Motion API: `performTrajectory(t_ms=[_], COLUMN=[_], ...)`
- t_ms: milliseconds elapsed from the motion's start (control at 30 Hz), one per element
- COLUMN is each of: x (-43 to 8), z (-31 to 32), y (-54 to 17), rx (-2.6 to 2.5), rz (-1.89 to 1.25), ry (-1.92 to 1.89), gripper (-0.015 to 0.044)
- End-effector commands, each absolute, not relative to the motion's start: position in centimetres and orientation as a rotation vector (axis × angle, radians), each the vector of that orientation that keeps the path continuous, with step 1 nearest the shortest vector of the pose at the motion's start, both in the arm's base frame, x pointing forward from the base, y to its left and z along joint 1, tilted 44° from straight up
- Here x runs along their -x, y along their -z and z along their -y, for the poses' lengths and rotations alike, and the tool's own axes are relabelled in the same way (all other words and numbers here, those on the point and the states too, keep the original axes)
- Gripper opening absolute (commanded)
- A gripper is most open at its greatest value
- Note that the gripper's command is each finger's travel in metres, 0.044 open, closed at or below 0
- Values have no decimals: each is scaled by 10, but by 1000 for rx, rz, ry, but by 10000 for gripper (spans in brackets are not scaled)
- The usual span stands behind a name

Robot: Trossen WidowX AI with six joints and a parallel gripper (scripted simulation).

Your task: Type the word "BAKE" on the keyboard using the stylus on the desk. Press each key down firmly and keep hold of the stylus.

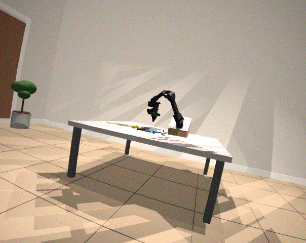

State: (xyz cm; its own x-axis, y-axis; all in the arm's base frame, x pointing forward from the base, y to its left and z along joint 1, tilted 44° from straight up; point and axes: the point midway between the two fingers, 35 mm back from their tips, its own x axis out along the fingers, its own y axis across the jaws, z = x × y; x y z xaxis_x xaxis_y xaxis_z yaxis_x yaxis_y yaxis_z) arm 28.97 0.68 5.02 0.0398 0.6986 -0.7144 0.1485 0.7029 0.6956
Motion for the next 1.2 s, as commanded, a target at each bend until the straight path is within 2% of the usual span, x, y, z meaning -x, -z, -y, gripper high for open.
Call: performTrajectory(t_ms=[0, 67, 200, 333, 700, 900, 1167], x=[-290, -290, -290, -290, -290, -286, -263], z=[-7, -7, -8, -8, -8, -28, -85], y=[-49, -50, -50, -50, -50, -59, -89], rx=[-731, -729, -729, -729, -729, -793, -975], rz=[-1498, -1501, -1501, -1501, -1501, -1606, -1756], ry=[-483, -487, -487, -487, -487, -335, 233], gripper=[0, 0, 105, 0, 0, 150, 150])
